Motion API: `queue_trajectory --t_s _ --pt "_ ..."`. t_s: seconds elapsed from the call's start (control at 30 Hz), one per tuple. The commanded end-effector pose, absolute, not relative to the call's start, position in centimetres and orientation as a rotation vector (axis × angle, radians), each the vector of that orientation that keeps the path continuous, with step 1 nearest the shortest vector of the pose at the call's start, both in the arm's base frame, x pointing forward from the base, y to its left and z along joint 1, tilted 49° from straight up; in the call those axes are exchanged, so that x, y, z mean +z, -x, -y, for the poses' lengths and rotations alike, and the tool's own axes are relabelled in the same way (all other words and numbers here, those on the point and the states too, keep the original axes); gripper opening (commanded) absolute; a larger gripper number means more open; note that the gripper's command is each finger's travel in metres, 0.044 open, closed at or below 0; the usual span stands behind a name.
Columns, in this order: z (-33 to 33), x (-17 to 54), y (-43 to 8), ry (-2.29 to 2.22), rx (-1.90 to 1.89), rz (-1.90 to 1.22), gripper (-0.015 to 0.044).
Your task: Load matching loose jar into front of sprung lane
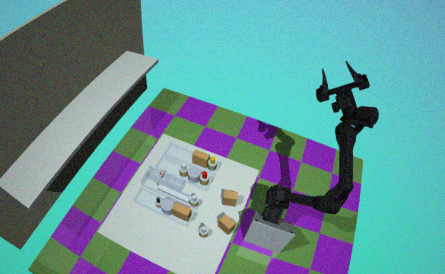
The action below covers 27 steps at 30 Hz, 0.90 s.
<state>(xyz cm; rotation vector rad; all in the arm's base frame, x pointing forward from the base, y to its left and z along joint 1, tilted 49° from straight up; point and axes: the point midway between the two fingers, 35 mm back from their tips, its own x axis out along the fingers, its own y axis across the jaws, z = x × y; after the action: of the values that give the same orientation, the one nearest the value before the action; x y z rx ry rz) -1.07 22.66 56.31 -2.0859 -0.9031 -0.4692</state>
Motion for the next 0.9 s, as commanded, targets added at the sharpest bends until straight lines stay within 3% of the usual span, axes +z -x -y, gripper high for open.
queue_trajectory --t_s 0.0,0.37,0.63,0.87 --pt "-22.4 56.4 1.0 2.073 -0.467 0.902 0.0426" --pt "-7.8 60.4 -6.4 1.363 -0.305 0.761 0.044" --pt "-1.1 59.0 -12.8 1.02 -0.222 0.63 0.044" --pt "4.0 54.9 -21.5 0.698 -0.12 0.455 0.044"
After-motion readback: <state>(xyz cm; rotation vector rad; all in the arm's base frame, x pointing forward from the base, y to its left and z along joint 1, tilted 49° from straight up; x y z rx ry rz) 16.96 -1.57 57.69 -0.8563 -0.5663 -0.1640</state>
